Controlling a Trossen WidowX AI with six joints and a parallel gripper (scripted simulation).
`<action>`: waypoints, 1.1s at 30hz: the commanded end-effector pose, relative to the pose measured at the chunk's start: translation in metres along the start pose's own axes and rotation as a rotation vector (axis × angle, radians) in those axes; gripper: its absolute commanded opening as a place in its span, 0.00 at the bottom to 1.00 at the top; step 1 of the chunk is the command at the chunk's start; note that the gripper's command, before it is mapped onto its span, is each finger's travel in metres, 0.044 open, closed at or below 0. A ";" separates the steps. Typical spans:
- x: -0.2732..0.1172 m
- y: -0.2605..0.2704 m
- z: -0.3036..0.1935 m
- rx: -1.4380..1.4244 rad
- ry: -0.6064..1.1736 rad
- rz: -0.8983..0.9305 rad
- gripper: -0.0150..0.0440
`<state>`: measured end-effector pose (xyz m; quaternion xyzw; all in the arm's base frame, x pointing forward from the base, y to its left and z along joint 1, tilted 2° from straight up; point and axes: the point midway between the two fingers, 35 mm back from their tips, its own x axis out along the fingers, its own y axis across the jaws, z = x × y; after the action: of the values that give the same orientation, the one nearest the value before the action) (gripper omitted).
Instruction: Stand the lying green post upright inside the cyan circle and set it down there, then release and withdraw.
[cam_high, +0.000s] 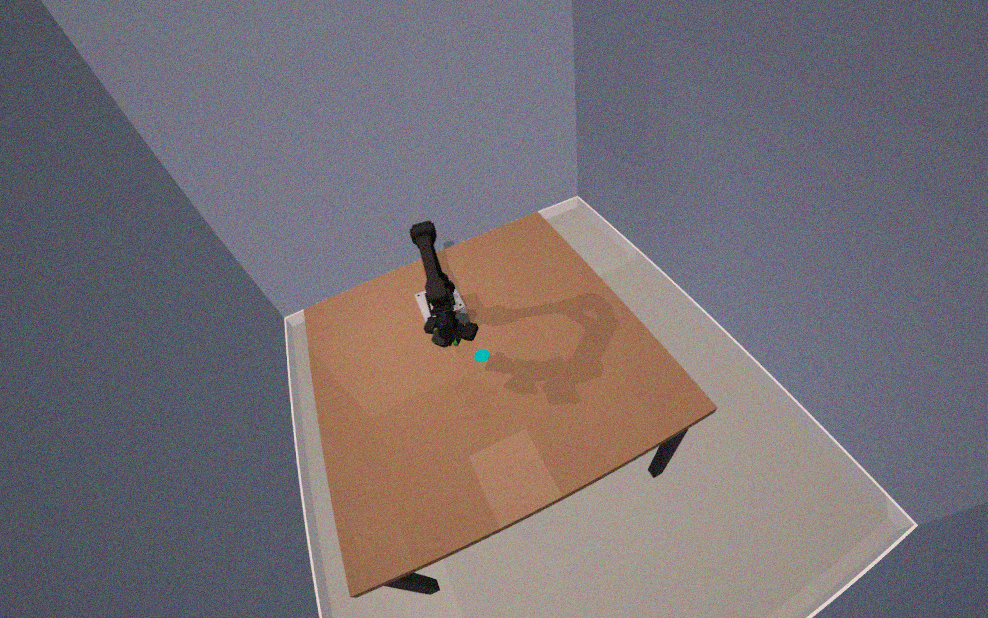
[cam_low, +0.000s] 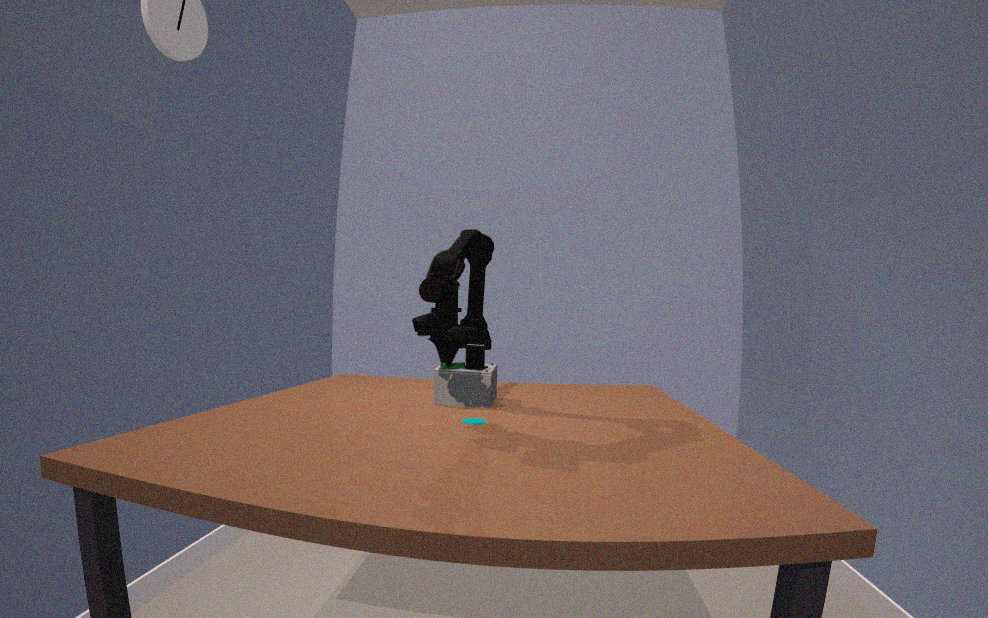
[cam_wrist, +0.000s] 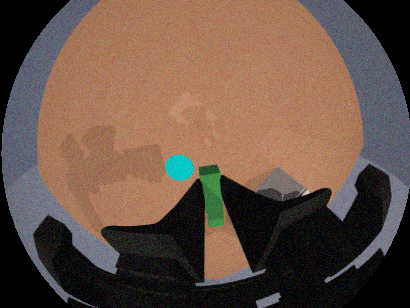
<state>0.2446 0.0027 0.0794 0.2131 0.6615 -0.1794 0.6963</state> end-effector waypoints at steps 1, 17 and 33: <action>-0.001 0.009 -0.006 -0.057 -0.002 -0.004 0.29; -0.007 0.049 -0.038 -0.291 0.000 -0.006 0.29; 0.000 0.060 -0.045 -0.370 -0.063 -0.020 0.29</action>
<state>0.2388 0.0774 0.0851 0.0777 0.6685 -0.0669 0.7366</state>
